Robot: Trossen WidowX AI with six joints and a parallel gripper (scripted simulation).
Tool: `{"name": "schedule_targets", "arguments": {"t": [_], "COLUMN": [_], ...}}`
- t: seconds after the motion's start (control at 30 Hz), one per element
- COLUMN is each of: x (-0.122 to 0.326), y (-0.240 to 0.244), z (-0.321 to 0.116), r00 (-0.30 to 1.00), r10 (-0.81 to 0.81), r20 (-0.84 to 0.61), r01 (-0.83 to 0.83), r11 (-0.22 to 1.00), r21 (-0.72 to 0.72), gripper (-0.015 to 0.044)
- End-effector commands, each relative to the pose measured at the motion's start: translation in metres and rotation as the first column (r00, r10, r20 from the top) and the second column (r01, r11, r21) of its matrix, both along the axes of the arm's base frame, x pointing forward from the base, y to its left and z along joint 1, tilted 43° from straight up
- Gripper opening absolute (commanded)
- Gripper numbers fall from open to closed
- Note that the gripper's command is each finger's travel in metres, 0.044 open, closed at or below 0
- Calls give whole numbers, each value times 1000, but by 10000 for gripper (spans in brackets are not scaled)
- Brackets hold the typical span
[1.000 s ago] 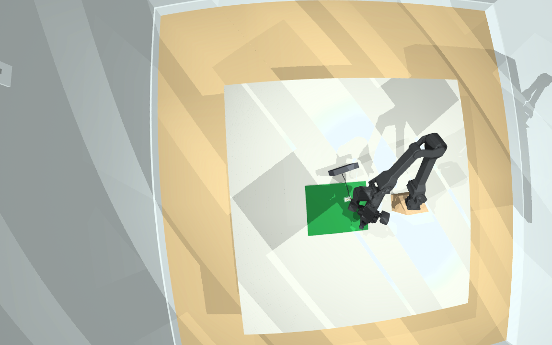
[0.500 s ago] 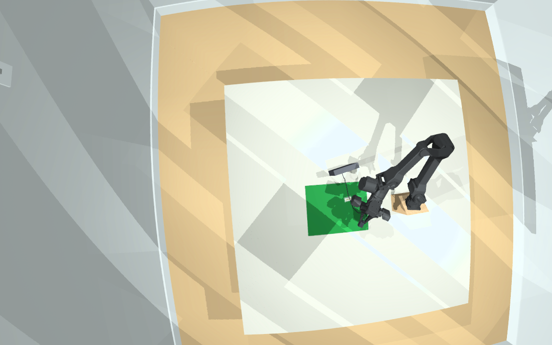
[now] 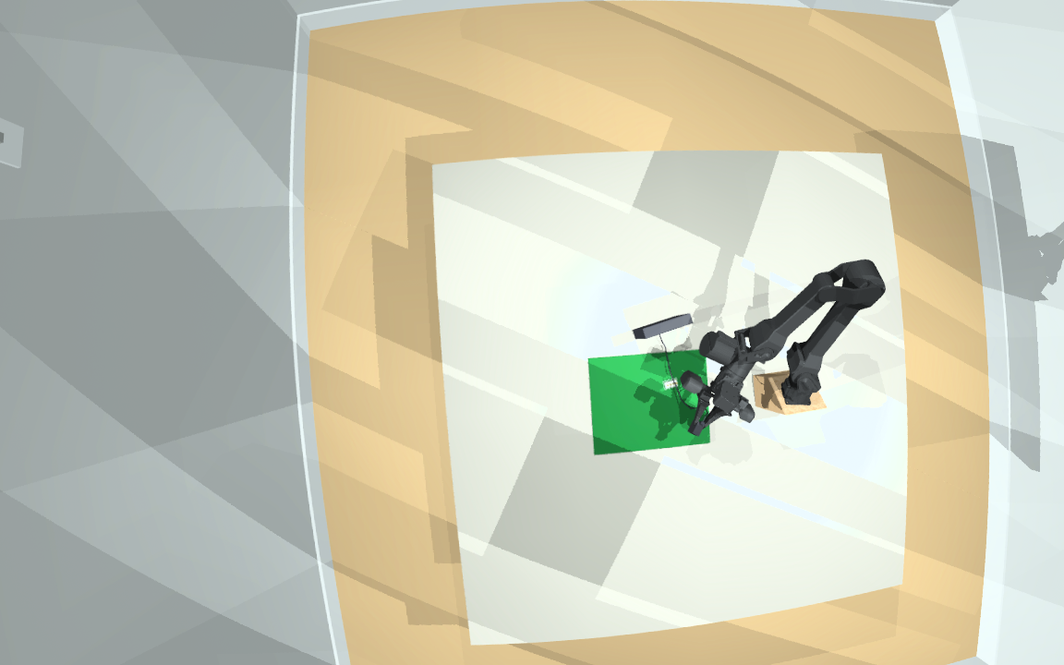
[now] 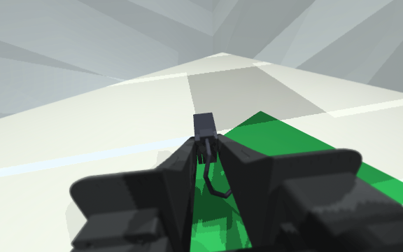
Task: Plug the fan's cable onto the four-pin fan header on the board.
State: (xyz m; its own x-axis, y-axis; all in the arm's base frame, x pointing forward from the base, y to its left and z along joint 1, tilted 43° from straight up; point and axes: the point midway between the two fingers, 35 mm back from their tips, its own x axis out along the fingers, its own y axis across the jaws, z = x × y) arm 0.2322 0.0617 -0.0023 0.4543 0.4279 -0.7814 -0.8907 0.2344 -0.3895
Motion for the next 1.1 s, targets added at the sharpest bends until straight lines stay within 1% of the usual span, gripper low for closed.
{"name": "schedule_targets", "arguments": {"t": [0.0, 0.63, 1.07], "x": [0, -2, -2], "y": [2, 5, -5], "z": [2, 4, -1], "r00": [1000, 1000, 1000], "r10": [-9, -4, 0], "r20": [-11, -9, -7], "r01": [9, 4, -1], "r11": [1000, 1000, 1000], "r21": [-4, -2, -2], "gripper": [0, 0, 0]}}
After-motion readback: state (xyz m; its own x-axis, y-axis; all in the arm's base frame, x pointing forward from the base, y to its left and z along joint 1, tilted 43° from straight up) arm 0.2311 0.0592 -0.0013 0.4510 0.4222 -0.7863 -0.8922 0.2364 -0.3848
